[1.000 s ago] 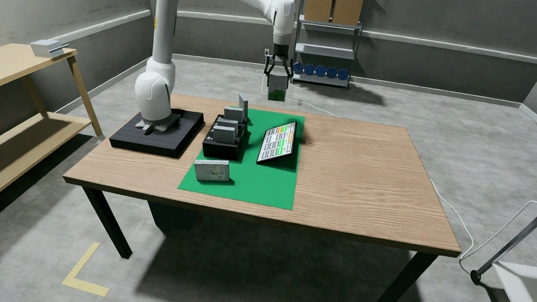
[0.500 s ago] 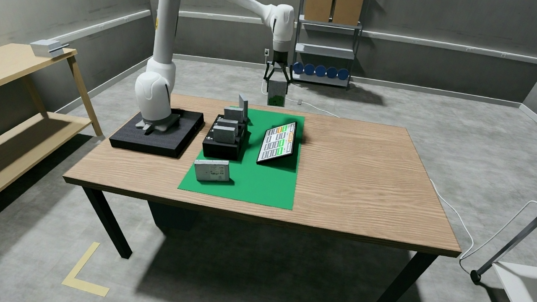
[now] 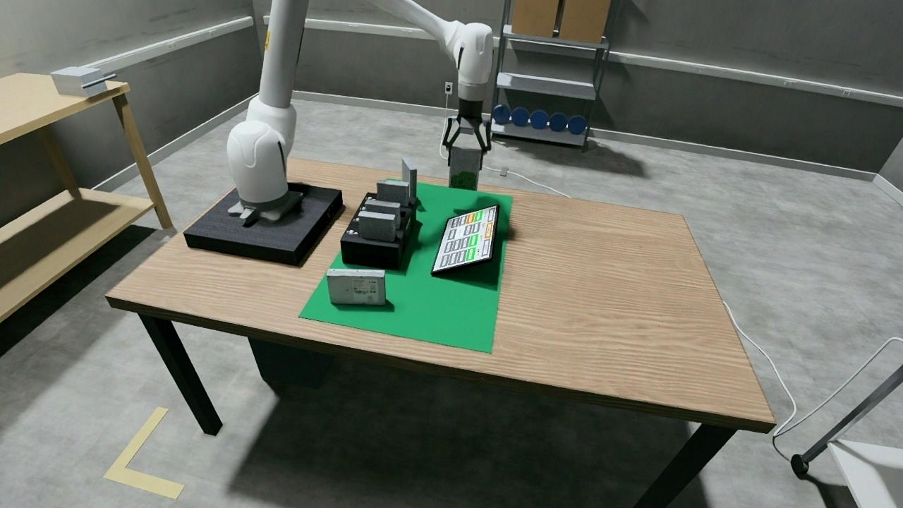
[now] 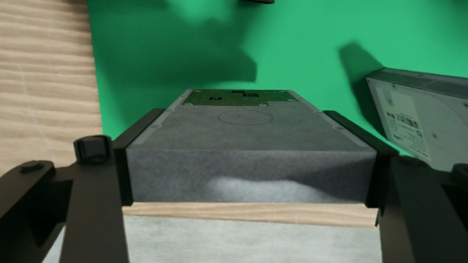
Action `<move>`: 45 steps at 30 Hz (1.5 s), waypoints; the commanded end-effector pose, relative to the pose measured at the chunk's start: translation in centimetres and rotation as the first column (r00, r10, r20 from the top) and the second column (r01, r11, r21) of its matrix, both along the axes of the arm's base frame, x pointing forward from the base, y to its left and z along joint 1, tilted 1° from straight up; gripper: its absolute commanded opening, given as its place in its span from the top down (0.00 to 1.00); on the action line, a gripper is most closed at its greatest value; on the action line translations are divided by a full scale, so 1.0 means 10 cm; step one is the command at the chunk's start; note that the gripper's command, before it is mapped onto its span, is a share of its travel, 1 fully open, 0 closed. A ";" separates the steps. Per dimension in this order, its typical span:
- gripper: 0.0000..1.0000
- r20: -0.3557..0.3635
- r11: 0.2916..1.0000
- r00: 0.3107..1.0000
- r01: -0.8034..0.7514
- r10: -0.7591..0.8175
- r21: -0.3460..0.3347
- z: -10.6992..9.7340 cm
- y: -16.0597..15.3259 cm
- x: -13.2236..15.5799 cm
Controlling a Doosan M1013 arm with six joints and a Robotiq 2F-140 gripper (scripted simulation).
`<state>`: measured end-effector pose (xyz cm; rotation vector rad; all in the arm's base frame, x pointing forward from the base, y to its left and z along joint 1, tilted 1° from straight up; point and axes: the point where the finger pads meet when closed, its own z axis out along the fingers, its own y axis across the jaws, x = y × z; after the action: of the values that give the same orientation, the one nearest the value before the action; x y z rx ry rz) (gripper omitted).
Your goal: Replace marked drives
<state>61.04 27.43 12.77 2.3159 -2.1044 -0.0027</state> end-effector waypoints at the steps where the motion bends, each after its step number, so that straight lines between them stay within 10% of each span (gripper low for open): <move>1: 0.90 0.001 1.000 1.000 0.000 0.000 0.001 -0.09 0.00 0.00; 45: 0.90 0.001 1.000 1.000 0.000 0.000 0.001 -0.58 0.00 0.00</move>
<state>61.05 27.41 6.87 2.3160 -2.1045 -0.0027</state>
